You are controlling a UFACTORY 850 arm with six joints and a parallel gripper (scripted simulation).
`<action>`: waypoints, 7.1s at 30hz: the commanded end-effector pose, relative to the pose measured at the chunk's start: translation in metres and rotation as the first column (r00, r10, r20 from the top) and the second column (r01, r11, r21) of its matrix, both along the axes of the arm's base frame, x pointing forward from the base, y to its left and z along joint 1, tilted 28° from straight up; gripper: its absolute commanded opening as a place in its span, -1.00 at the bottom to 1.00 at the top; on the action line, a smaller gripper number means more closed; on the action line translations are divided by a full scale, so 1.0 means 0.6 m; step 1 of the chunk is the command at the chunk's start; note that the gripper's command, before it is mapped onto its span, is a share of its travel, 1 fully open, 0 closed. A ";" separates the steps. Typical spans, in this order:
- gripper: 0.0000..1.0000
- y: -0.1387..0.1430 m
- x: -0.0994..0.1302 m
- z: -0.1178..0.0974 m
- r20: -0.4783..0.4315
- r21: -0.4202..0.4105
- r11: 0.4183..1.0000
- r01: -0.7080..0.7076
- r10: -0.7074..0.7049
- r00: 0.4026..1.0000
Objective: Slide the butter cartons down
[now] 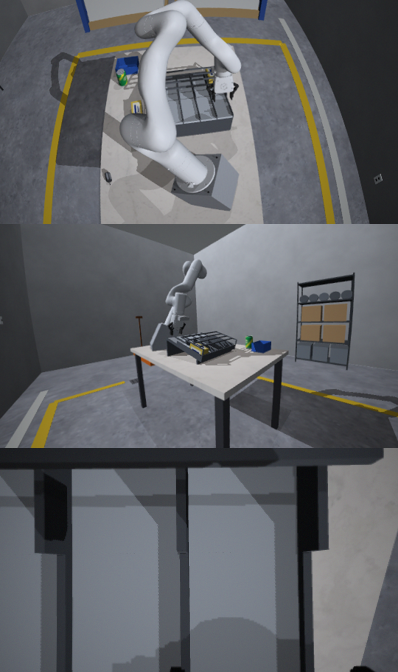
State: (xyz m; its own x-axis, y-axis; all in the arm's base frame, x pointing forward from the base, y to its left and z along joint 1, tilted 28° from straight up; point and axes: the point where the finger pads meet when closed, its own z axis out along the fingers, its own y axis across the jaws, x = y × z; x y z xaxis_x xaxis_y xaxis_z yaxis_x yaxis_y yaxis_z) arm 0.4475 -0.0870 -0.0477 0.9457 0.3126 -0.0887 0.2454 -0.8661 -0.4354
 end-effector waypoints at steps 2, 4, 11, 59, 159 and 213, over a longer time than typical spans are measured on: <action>1.00 -0.001 0.001 0.001 0.002 -0.001 1.000 0.000 0.000 1.000; 1.00 0.017 -0.009 -0.040 0.002 -0.001 1.000 0.000 0.000 1.000; 1.00 0.017 -0.009 -0.040 0.002 -0.001 1.000 0.000 0.000 1.000; 1.00 0.016 -0.008 -0.039 0.001 -0.001 1.000 0.000 0.000 1.000; 0.80 -0.073 -0.006 0.134 0.215 0.068 0.992 0.110 -0.123 0.969; 0.80 0.482 -0.264 0.421 0.245 0.100 0.993 0.060 -0.083 0.966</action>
State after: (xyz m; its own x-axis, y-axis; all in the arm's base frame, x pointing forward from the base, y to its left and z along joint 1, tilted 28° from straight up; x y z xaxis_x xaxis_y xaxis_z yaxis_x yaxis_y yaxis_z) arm 0.3080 0.1545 0.1755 0.9529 0.2393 0.1863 0.2997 -0.8373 -0.4573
